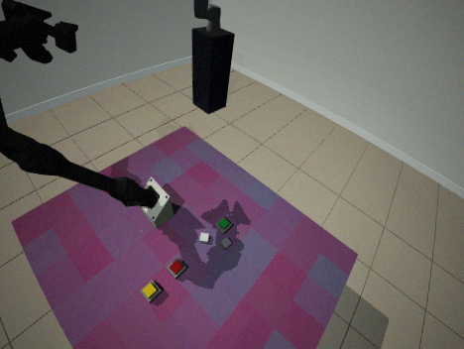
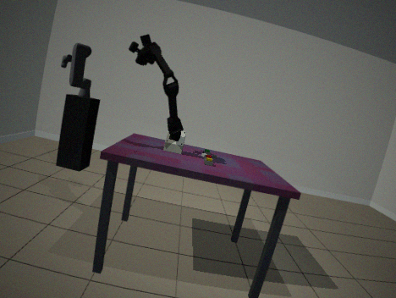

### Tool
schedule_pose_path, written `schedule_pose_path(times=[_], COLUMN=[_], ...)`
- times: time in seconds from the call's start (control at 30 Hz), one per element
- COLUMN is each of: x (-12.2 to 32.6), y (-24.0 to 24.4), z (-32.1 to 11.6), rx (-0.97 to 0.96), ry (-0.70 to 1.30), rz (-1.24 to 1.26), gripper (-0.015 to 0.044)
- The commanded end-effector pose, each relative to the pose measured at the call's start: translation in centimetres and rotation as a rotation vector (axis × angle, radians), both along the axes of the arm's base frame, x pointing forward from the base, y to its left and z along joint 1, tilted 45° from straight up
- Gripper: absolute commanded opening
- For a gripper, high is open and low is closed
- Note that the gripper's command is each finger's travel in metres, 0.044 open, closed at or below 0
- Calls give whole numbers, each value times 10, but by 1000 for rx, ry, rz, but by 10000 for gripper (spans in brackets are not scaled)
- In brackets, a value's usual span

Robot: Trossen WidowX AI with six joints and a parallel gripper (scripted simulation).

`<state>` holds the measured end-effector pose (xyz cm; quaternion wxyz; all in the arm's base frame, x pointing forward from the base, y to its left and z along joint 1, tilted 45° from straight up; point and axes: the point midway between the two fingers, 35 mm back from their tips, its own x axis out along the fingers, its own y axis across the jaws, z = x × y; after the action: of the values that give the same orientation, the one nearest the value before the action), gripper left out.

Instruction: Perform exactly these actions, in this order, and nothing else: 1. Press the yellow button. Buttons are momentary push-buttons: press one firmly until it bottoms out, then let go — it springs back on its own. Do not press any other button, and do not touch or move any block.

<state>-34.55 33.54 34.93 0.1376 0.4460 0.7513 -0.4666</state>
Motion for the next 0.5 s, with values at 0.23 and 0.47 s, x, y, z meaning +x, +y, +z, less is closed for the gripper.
schedule_pose_path(times=[0.23,0.47], x=[169,283], y=[84,96], z=[-42,-66], rx=[-219,-309], ry=[80,167], rz=[-704,-1156], gripper=[400,400])
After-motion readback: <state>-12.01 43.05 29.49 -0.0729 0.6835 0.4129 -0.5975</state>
